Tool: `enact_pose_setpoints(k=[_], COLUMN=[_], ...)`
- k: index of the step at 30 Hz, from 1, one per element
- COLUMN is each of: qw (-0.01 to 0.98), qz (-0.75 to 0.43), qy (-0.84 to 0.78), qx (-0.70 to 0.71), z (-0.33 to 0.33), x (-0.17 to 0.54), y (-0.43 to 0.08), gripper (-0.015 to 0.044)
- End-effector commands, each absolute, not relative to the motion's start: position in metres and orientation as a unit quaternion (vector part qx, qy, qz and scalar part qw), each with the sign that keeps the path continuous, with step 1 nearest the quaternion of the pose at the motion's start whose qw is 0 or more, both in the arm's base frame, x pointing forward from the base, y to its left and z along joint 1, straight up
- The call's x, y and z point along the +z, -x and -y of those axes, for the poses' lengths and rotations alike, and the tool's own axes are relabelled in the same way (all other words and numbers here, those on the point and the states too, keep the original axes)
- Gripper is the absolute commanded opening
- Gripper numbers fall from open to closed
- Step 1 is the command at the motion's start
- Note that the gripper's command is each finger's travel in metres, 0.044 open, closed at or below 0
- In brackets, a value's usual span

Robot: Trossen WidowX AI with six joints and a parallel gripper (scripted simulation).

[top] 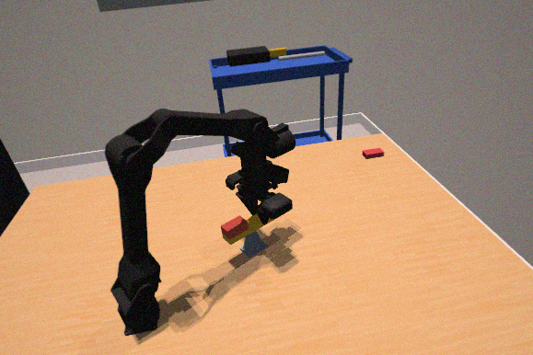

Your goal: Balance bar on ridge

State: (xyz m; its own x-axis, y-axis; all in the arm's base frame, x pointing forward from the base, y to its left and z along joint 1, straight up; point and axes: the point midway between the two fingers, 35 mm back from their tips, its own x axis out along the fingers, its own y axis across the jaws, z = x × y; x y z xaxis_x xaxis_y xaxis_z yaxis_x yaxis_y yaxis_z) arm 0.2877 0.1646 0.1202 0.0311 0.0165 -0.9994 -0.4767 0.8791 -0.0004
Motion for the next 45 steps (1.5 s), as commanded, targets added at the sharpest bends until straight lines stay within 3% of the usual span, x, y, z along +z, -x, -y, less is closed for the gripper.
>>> enact_pose_setpoints(k=[1, 21, 31, 45], qw=[0.697, 0.697, 0.697, 0.707], qz=[-0.673, -0.673, -0.673, -0.663], qy=[0.171, 0.171, 0.171, 0.168], qx=[0.177, 0.177, 0.177, 0.179], z=[-0.165, -0.165, -0.165, -0.162], x=[0.12, 0.12, 0.12, 0.22], y=[-0.288, -0.288, -0.288, -0.284], gripper=[0.0172, 0.0185, 0.044, 0.044])
